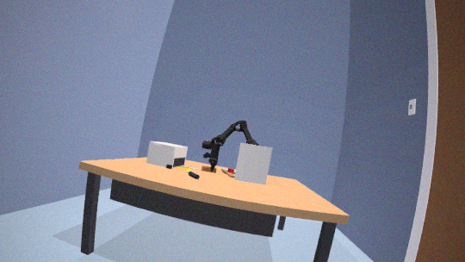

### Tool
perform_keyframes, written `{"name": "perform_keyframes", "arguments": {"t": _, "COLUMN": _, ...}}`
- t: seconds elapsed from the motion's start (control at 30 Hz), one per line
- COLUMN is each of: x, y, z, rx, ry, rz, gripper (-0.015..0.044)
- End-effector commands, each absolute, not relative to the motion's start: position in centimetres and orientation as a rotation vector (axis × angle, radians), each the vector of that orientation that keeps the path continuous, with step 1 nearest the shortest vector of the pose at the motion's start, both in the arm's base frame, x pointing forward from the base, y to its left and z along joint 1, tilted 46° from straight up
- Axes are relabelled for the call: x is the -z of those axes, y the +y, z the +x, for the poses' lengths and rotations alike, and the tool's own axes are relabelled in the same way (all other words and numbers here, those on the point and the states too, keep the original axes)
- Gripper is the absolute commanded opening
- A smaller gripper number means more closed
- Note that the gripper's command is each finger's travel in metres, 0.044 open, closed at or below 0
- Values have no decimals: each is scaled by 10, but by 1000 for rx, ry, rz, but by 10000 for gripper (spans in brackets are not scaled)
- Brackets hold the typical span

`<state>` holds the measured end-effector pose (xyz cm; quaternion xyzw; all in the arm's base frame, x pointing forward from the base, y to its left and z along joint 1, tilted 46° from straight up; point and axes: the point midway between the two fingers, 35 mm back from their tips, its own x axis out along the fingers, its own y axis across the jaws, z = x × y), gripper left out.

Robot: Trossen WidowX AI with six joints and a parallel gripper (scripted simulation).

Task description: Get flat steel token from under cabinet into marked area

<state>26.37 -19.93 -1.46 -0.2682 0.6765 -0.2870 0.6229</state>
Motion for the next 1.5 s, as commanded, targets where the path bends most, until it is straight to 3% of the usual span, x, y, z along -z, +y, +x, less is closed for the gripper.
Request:
{"name": "perform_keyframes", "arguments": {"t": 0.0, "x": 15, "y": -199, "z": 256, "rx": 654, "ry": 1561, "rz": -616, "gripper": 0}}
{"name": "perform_keyframes", "arguments": {"t": 1.47, "x": 9, "y": -200, "z": 205, "rx": 653, "ry": 1563, "rz": -617, "gripper": 0}}
